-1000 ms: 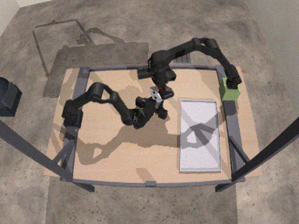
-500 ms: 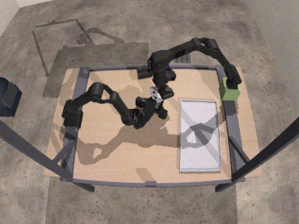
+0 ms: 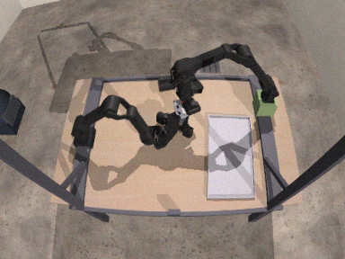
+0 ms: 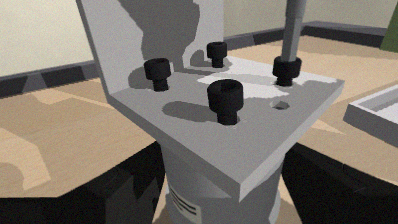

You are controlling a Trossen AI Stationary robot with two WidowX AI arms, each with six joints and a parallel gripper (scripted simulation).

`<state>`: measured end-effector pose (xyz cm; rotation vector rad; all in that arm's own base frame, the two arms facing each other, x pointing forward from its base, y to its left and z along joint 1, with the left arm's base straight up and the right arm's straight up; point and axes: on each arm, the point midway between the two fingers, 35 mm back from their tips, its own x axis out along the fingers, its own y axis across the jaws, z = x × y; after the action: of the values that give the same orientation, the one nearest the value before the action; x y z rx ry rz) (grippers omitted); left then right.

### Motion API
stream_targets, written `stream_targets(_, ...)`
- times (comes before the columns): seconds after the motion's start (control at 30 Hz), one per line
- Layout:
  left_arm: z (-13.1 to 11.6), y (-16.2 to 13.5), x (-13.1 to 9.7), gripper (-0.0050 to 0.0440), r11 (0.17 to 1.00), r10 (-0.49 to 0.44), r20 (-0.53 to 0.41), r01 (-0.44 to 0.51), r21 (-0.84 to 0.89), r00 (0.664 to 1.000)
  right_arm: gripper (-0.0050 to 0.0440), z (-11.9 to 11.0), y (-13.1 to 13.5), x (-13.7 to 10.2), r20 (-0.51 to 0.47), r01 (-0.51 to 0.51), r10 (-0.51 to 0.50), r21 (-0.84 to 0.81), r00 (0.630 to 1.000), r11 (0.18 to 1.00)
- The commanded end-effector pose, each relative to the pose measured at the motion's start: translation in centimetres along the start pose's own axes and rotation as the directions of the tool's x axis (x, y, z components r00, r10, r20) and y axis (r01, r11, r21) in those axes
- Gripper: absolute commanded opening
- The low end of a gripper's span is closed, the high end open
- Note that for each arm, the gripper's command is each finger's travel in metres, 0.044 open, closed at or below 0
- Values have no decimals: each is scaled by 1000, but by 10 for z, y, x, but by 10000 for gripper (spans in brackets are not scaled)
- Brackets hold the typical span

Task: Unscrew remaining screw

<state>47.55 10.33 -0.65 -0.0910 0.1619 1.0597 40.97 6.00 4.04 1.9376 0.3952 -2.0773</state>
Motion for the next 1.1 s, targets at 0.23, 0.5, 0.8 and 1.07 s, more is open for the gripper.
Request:
stream_targets(0.23, 11, -3, 2, 245, 1000, -1, 13, 2, -25, 1000, 130, -5, 2, -15, -42, -13, 13, 3, 999, 1000)
stream_targets(0.5, 11, -3, 2, 245, 1000, -1, 13, 2, -25, 1000, 130, -2, 1, -19, -59, -17, 17, 4, 998, 1000)
stream_targets(0.8, 11, -3, 2, 245, 1000, -1, 13, 2, -25, 1000, 130, 1, 0, -18, -88, -20, 20, 4, 996, 1000)
stream_targets(1.07, 11, -3, 2, 245, 1000, -1, 13, 2, -25, 1000, 130, 1, 0, -18, -94, -19, 19, 4, 995, 1000)
